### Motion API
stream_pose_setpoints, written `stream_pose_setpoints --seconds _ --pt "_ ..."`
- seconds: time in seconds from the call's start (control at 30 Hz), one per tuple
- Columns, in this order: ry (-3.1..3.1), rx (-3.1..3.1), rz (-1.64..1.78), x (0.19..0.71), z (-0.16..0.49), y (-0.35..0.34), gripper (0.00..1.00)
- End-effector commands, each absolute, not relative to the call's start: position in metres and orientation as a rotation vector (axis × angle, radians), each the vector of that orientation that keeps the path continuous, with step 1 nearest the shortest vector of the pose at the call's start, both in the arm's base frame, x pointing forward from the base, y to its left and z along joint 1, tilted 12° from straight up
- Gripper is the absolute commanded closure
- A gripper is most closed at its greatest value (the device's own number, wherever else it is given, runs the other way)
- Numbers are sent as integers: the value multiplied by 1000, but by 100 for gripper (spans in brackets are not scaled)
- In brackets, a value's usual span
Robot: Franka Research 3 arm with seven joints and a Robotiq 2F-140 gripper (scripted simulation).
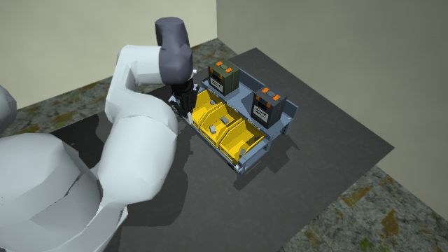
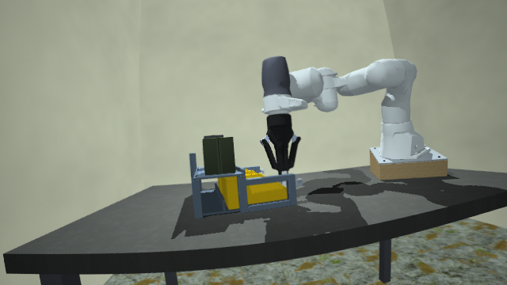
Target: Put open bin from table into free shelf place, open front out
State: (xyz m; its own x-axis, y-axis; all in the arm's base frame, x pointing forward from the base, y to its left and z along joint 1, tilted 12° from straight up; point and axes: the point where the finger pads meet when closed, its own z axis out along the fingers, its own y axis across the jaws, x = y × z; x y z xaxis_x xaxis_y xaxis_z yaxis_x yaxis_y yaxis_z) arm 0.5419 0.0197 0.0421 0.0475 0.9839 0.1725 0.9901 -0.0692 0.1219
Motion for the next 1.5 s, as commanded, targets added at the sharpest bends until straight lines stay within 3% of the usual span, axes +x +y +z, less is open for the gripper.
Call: stream_pose_setpoints --seconds 0.0,1.47 --pt "-2129 -2247 -327 542 44 20 100" --pt "-2129 -2247 -327 520 60 18 100"
